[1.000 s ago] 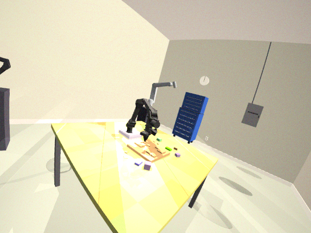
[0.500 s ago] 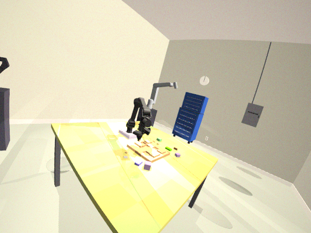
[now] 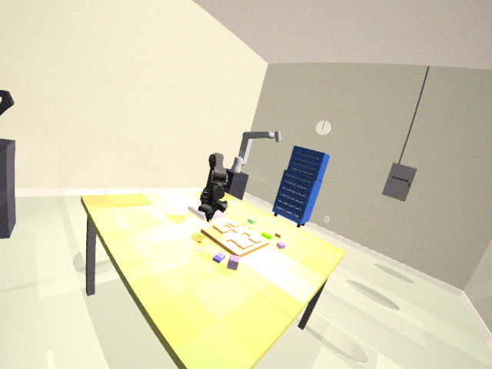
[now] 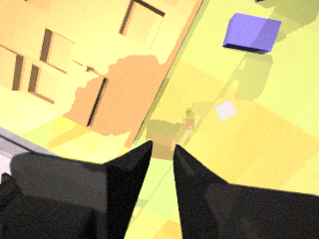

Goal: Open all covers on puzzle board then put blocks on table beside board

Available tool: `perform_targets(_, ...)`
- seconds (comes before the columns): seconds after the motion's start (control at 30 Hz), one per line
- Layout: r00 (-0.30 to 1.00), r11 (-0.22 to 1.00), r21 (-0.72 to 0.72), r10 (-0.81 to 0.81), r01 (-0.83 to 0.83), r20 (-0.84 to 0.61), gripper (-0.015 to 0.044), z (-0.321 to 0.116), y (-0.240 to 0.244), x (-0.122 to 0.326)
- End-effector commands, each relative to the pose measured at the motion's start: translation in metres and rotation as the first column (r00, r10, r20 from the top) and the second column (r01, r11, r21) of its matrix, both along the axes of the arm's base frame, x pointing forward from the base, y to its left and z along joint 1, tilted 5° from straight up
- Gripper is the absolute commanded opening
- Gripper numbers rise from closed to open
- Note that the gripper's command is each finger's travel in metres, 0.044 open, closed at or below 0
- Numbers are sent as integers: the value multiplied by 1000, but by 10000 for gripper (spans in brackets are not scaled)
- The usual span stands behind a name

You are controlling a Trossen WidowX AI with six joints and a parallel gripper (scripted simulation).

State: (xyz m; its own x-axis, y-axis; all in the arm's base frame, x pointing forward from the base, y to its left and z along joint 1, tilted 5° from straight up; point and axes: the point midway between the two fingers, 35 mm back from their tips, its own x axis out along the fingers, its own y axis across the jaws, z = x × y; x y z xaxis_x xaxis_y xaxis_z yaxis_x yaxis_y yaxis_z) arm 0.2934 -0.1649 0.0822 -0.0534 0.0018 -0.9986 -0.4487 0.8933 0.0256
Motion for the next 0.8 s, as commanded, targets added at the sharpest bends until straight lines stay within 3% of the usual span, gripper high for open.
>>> perform_targets(0.0, 1000, 1000, -4, 2, -2, -3, 80, 0, -15, -12)
perform_targets(0.4, 1000, 1000, -6, 2, -2, -9, 80, 0, -48, -43)
perform_targets(0.77, 1000, 1000, -6, 2, -2, -10, 80, -11, -51, -44)
